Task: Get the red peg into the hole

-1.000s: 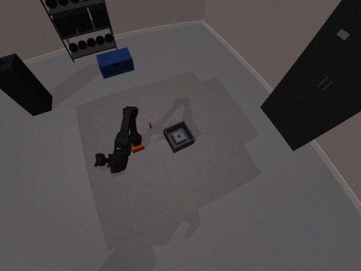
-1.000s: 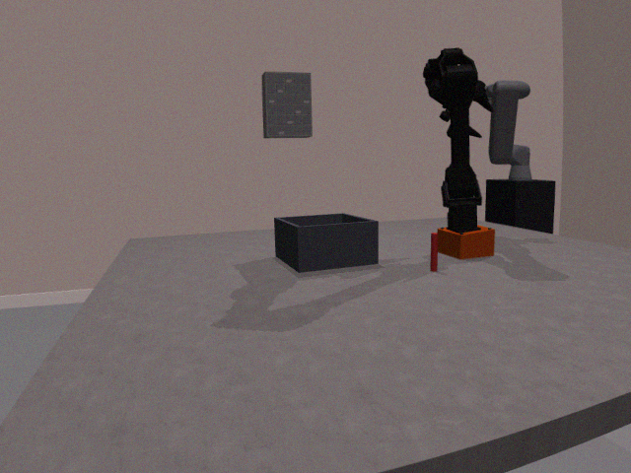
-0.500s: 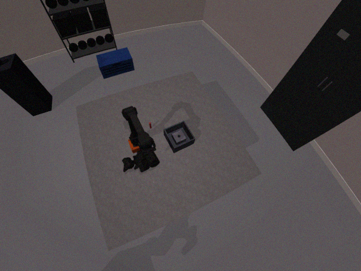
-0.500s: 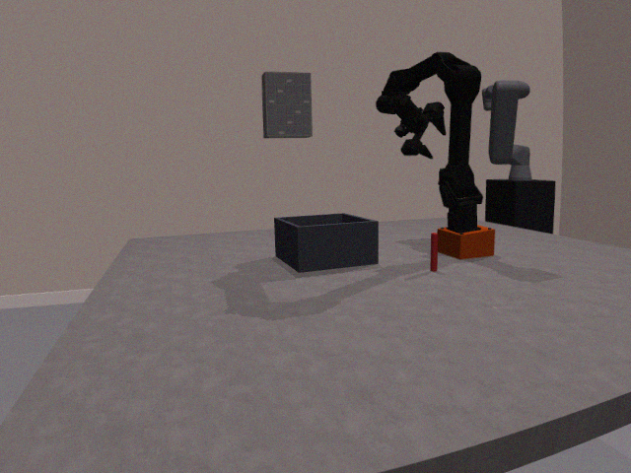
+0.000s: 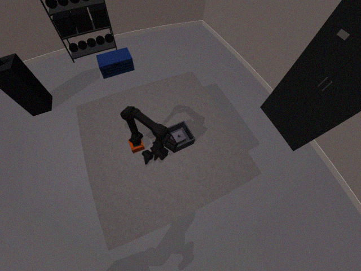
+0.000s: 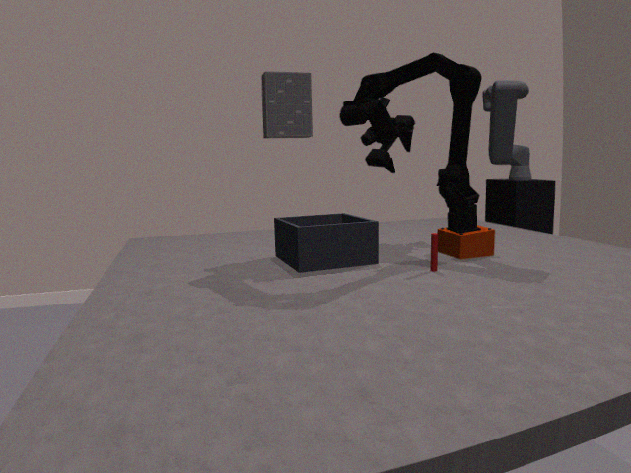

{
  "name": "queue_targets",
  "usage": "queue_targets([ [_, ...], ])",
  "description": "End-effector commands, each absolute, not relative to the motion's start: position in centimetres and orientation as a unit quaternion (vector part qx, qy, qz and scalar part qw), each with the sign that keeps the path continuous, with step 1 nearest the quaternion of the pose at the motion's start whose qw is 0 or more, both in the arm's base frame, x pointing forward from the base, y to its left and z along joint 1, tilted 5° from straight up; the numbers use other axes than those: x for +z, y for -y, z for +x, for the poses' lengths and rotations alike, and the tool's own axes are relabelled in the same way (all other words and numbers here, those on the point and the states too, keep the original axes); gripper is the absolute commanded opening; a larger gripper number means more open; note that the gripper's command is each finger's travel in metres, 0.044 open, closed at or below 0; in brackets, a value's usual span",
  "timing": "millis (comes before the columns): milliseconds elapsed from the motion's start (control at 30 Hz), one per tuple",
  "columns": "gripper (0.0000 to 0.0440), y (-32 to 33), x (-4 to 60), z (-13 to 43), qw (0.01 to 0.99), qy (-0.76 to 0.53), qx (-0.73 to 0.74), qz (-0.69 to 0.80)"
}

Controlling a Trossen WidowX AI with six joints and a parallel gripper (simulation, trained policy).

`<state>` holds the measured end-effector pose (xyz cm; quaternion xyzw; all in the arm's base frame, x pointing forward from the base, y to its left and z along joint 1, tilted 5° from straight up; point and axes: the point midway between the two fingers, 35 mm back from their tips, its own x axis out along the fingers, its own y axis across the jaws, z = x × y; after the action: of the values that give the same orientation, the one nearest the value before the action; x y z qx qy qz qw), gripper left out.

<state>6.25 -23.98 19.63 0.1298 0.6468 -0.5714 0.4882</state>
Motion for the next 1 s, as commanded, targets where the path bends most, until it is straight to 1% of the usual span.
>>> queue_targets([
  [0,0.044,22.5,19.1,8.4,0.511,-0.64,-0.558,0.131],
  [267,0.044,18.2,18.3,13.5,0.568,-0.623,-0.52,0.134],
  [500,0.044,13.6,17.7,16.8,0.608,-0.615,-0.481,0.143],
  [733,0.044,8.5,17.1,18.9,0.637,-0.614,-0.44,0.154],
  [967,0.044,3.3,16.4,19.8,0.651,-0.62,-0.404,0.167],
])
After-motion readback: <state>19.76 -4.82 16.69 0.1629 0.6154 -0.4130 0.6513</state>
